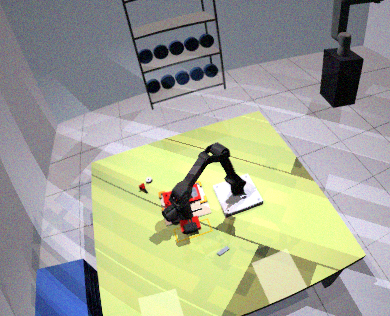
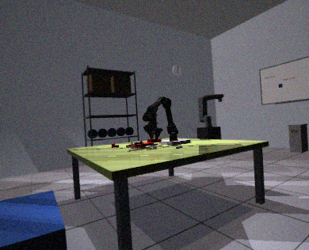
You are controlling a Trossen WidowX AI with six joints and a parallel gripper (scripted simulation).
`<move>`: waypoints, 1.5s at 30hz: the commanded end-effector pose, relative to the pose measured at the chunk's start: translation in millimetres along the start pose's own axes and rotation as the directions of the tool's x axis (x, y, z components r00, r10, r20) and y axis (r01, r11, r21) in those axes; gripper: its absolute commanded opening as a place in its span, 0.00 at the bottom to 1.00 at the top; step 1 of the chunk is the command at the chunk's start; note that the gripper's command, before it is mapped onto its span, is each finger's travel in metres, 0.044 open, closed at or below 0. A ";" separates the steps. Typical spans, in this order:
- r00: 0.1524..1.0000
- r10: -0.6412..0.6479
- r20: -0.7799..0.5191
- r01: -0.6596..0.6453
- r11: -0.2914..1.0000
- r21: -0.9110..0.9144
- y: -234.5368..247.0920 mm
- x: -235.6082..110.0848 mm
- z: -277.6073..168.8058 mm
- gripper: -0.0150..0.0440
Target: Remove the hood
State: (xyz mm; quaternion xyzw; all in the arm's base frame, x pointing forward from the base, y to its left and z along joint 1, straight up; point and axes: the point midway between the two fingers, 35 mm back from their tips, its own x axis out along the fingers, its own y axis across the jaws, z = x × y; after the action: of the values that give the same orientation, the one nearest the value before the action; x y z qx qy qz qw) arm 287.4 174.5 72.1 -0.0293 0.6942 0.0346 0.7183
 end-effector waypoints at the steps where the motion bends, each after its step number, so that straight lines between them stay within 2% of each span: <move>1: 1.000 -0.001 -0.004 0.001 1.000 0.003 -0.5 4.5 -1.1 0.25; 45: 1.000 -0.001 -0.004 0.001 1.000 0.003 -1.4 34.2 -3.4 0.25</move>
State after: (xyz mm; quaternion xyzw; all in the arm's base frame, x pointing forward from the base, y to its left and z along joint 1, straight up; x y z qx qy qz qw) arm 285.7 173.3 39.9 -0.0296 0.6951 0.0340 0.7175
